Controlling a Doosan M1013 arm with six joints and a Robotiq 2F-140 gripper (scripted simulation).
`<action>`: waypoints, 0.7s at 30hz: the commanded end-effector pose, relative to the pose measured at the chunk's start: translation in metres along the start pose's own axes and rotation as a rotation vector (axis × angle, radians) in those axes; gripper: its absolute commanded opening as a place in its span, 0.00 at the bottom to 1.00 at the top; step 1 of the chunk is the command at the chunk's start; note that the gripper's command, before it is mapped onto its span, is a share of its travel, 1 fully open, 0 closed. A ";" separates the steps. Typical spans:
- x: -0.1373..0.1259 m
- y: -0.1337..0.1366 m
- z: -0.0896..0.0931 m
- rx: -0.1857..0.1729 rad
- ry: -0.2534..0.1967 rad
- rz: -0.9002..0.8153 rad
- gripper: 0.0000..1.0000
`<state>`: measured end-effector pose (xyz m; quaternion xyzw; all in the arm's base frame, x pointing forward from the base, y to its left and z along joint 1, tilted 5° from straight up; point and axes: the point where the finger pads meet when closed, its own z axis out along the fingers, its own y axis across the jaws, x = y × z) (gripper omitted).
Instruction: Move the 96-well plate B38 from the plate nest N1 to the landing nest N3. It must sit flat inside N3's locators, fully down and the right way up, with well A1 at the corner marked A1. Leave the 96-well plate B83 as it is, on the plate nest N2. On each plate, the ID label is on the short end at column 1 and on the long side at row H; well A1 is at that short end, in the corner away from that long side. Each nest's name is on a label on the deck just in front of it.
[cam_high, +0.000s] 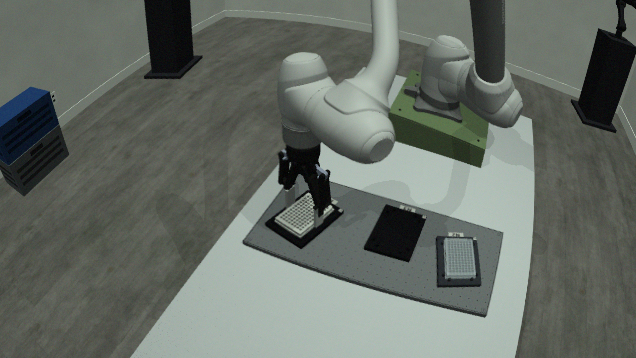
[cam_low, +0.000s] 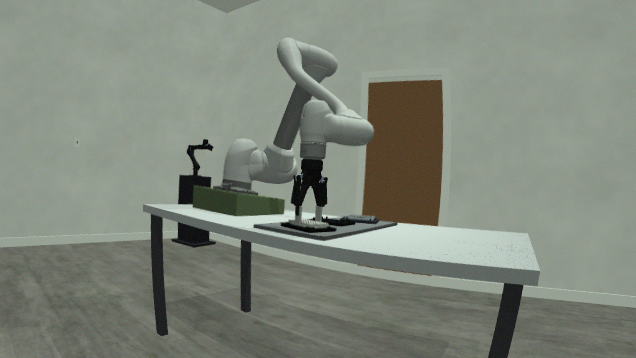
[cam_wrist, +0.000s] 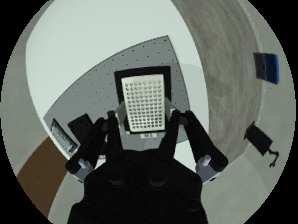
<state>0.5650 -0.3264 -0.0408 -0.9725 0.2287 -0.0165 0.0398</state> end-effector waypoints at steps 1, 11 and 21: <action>0.000 0.000 0.000 0.000 0.000 0.000 0.00; 0.000 0.000 0.000 0.000 0.000 0.000 0.00; 0.000 0.000 -0.011 0.000 0.000 0.000 0.00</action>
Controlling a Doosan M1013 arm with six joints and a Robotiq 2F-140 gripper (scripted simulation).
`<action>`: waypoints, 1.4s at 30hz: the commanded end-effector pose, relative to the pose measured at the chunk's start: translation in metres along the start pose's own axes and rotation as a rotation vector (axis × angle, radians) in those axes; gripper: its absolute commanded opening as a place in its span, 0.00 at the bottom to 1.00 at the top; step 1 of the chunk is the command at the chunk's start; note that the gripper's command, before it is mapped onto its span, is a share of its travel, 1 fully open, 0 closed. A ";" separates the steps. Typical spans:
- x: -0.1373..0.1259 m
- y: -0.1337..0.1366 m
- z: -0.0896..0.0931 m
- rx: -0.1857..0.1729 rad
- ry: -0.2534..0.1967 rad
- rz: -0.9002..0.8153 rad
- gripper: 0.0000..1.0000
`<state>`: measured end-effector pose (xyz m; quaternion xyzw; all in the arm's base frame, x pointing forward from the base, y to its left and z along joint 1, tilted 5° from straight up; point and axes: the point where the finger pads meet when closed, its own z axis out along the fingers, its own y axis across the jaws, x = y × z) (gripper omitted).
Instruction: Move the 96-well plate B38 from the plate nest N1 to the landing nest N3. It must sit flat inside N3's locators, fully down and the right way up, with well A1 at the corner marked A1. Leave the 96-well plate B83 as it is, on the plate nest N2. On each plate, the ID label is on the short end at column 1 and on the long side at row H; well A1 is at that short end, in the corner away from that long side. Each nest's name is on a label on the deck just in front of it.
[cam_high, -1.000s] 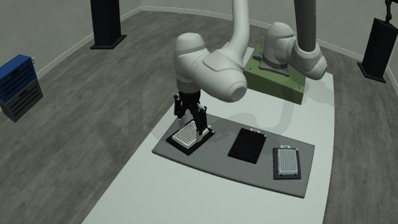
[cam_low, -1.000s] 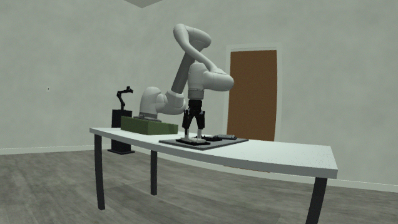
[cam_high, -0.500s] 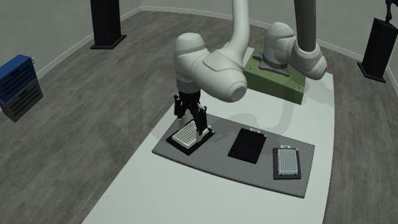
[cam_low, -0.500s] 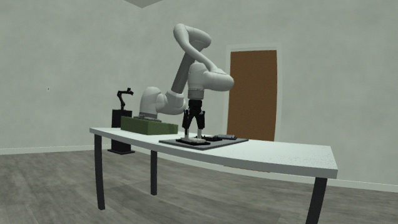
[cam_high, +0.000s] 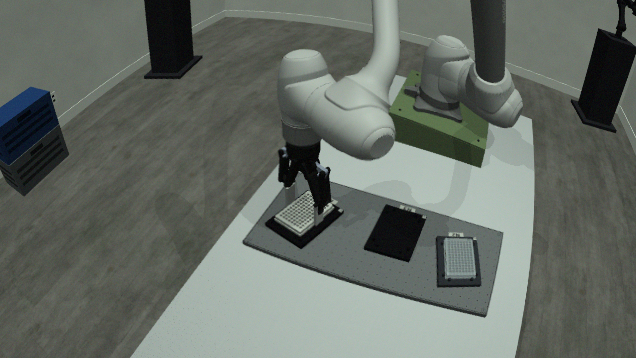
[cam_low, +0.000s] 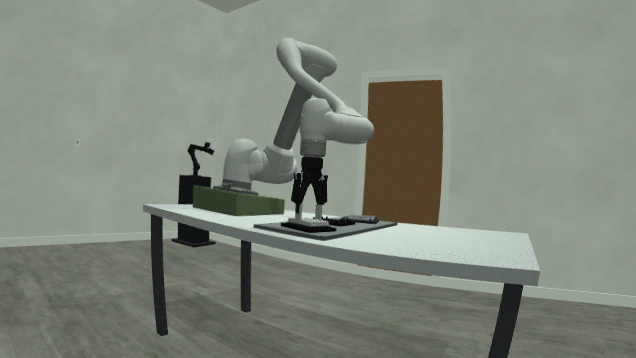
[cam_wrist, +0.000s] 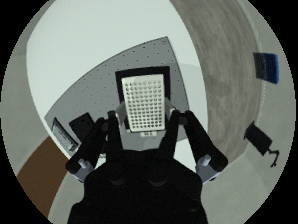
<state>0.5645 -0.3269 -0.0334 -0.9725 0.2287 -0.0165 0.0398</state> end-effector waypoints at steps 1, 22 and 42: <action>0.000 0.000 -0.005 0.000 0.000 0.000 0.00; 0.000 0.000 -0.040 0.000 0.000 0.000 0.00; 0.000 0.000 -0.041 0.000 0.000 0.000 0.00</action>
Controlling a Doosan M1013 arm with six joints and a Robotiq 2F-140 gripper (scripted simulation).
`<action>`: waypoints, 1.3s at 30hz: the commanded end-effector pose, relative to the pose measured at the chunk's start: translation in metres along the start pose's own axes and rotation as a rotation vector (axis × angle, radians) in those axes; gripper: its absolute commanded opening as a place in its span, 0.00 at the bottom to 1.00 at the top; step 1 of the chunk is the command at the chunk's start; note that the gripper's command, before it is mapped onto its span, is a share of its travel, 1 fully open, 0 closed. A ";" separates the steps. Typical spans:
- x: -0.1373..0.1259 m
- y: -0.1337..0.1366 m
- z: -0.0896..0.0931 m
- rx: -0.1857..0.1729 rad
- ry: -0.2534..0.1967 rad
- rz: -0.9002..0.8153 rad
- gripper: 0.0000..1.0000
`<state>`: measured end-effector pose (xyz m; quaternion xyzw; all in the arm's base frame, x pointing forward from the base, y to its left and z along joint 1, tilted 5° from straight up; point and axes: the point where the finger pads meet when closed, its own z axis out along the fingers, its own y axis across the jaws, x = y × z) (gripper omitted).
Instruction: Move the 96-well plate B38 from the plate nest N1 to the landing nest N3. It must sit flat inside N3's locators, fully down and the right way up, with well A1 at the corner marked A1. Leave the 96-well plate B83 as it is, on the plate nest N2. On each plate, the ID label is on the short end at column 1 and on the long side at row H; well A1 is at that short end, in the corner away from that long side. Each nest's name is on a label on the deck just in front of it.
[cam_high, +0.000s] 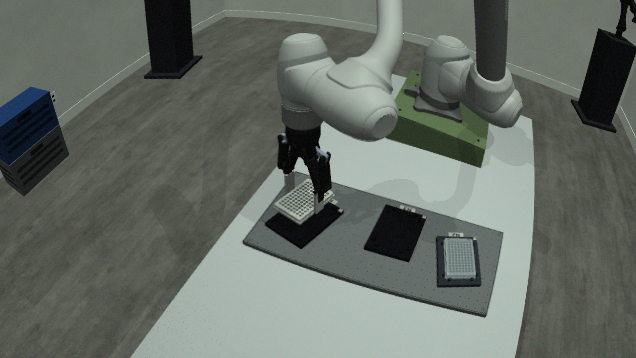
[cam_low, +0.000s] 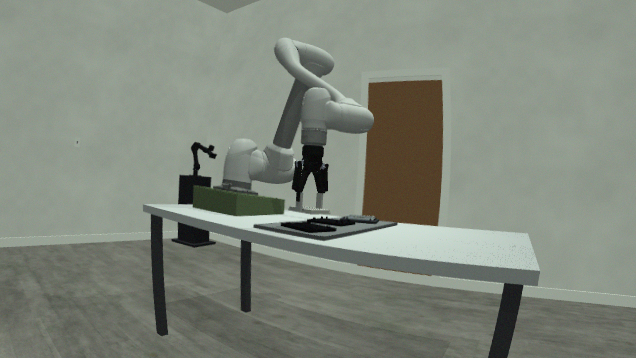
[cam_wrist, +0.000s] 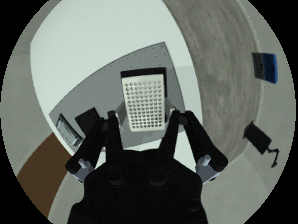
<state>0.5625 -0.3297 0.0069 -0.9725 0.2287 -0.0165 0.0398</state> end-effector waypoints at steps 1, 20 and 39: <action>0.000 0.000 0.000 0.000 0.000 0.000 0.00; 0.000 0.000 0.000 0.000 0.000 0.000 0.00; 0.000 0.000 0.000 0.000 0.000 -0.272 0.00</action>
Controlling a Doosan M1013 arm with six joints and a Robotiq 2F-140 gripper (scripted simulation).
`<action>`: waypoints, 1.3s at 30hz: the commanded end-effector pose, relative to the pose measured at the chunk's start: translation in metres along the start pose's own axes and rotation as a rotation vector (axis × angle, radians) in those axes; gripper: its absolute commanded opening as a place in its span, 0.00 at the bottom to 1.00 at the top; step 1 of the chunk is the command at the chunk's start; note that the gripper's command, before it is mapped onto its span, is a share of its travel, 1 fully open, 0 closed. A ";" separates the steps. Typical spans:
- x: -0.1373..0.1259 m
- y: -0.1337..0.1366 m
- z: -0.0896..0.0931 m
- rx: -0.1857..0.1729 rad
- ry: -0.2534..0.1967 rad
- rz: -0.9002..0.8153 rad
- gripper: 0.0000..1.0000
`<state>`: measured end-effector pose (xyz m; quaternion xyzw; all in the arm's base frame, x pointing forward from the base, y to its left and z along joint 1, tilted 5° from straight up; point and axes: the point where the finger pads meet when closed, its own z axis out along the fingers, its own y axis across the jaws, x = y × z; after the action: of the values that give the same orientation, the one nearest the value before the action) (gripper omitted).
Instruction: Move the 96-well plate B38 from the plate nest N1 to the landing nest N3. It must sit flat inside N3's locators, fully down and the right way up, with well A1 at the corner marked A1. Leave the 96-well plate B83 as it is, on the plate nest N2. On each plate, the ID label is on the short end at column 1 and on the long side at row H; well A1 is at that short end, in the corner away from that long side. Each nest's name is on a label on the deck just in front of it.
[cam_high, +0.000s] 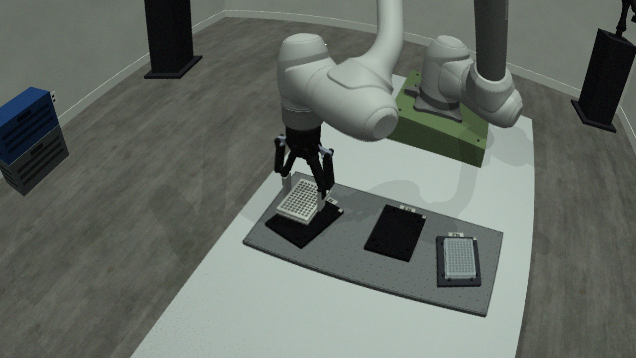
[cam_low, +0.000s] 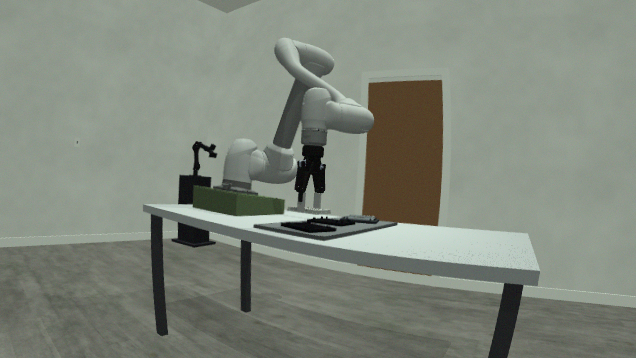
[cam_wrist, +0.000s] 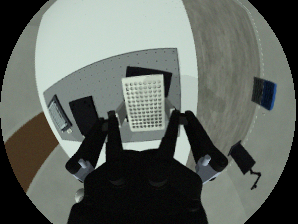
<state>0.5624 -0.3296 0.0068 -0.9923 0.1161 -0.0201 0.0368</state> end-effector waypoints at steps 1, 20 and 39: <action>0.000 0.000 0.000 0.002 0.002 -0.044 0.00; -0.009 -0.038 0.000 0.002 0.002 -0.044 0.00; -0.037 -0.152 -0.001 0.002 0.002 -0.044 0.00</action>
<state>0.5611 -0.1912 0.0164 -0.9946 0.0938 -0.0218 0.0377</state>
